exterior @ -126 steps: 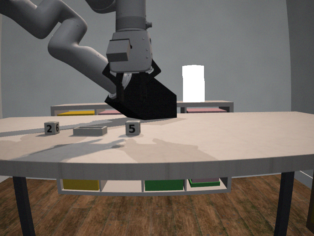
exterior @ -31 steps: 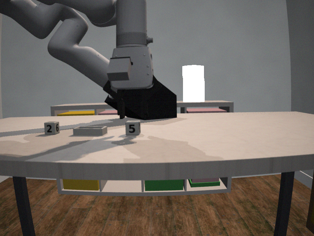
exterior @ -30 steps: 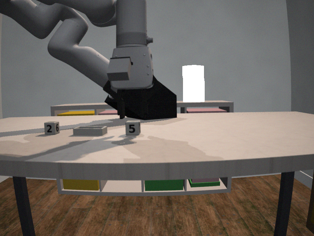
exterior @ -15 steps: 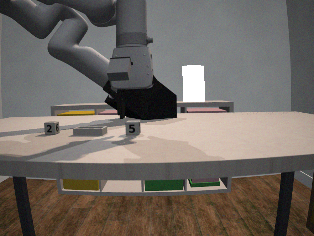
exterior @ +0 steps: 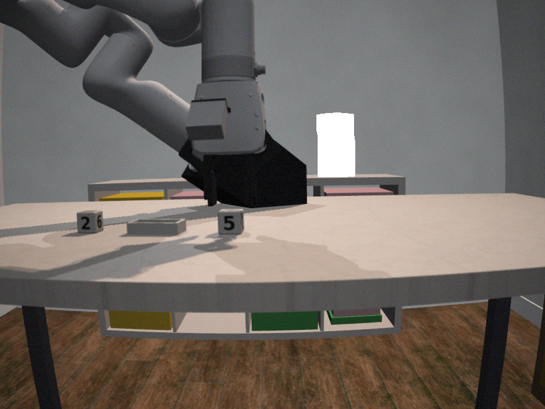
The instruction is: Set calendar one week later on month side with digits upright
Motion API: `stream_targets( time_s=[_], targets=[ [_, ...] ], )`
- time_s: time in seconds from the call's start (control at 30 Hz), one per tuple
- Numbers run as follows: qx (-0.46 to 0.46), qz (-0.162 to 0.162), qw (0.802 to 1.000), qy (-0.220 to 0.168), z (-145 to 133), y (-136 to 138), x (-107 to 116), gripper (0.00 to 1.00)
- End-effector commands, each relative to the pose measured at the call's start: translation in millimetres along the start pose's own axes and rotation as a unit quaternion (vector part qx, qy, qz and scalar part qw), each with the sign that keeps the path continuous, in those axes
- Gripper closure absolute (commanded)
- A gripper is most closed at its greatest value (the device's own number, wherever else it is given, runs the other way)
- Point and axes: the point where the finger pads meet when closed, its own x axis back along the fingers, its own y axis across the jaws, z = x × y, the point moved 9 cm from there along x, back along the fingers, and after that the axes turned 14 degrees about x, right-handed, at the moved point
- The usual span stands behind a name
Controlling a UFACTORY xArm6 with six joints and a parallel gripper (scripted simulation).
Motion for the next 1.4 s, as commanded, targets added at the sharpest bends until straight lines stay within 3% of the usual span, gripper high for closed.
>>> stream_targets(
  time_s=[0.0,0.87,1.37],
  targets=[
    [0.000,0.001,1.000,0.001,0.7,-0.2,0.7,0.51],
    [0.000,0.001,1.000,0.001,0.7,-0.3,-25.8,0.51],
    [0.000,0.001,1.000,0.001,0.7,-0.3,-27.4,0.51]
  ],
)
